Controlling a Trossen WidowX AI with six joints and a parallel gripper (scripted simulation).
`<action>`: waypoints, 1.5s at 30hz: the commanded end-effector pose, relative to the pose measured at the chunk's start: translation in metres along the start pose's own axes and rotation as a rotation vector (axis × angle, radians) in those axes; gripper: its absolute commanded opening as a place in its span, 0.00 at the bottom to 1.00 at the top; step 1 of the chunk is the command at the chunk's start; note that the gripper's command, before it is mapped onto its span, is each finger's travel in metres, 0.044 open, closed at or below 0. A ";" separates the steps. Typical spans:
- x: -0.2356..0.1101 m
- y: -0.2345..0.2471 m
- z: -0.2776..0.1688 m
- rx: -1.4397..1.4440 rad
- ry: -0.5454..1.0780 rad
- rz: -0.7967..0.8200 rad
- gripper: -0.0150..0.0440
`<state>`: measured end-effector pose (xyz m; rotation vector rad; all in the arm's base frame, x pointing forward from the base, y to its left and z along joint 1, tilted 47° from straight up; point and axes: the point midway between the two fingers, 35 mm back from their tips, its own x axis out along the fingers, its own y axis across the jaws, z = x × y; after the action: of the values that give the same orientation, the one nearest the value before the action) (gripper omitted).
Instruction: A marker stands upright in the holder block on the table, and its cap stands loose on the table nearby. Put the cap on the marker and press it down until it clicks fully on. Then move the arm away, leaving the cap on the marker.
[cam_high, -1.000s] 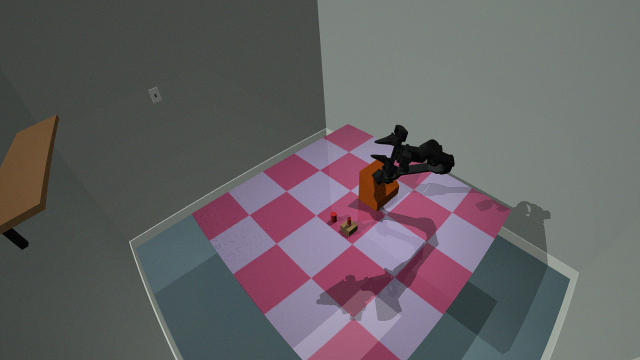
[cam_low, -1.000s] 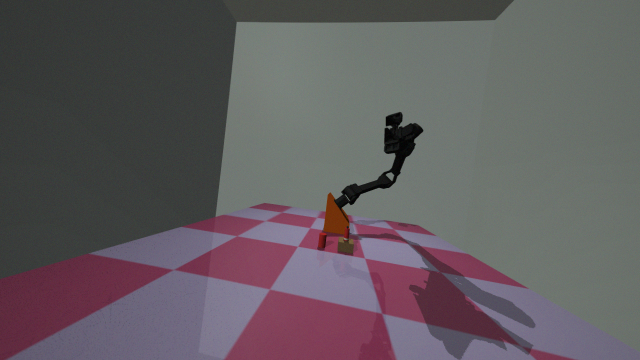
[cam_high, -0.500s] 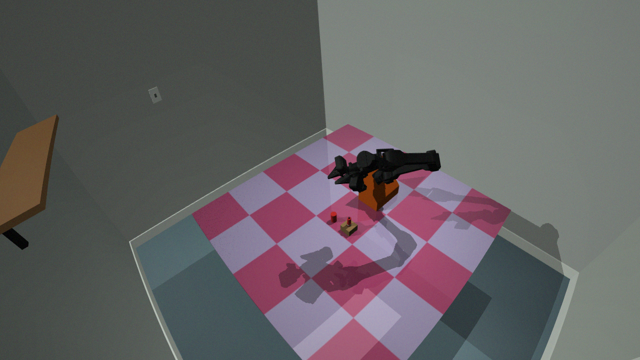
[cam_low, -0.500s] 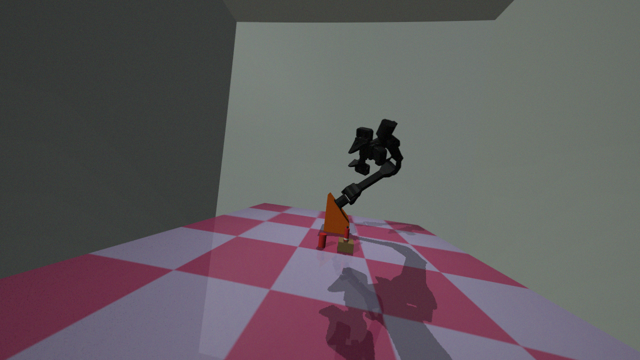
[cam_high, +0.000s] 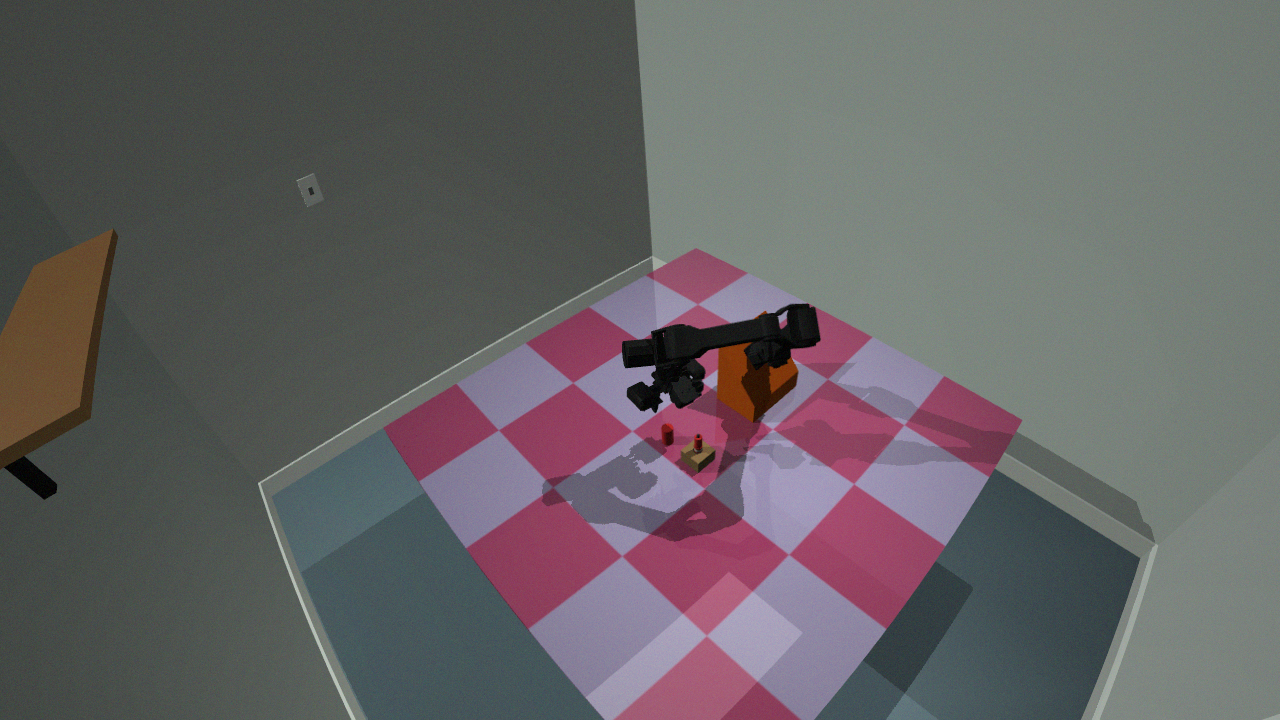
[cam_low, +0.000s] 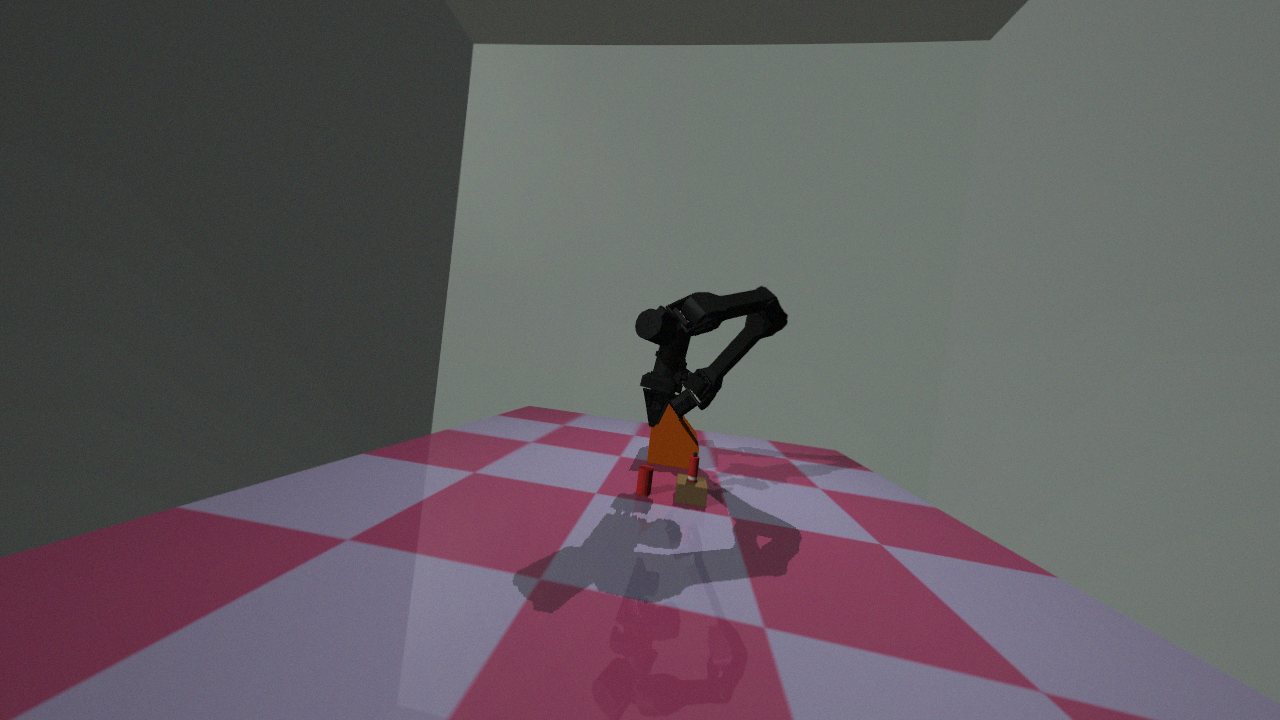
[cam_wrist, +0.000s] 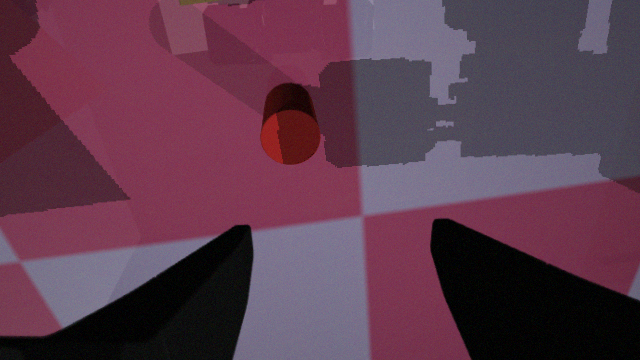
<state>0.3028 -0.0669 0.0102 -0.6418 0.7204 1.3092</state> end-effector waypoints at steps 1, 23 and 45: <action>0.025 0.015 0.000 -0.043 -0.124 0.069 0.68; 0.078 0.016 -0.001 -0.044 -0.126 0.069 0.68; 0.114 0.018 0.003 -0.044 -0.127 0.069 0.68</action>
<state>0.2984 0.0048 -0.0731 -0.5779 0.6161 1.4200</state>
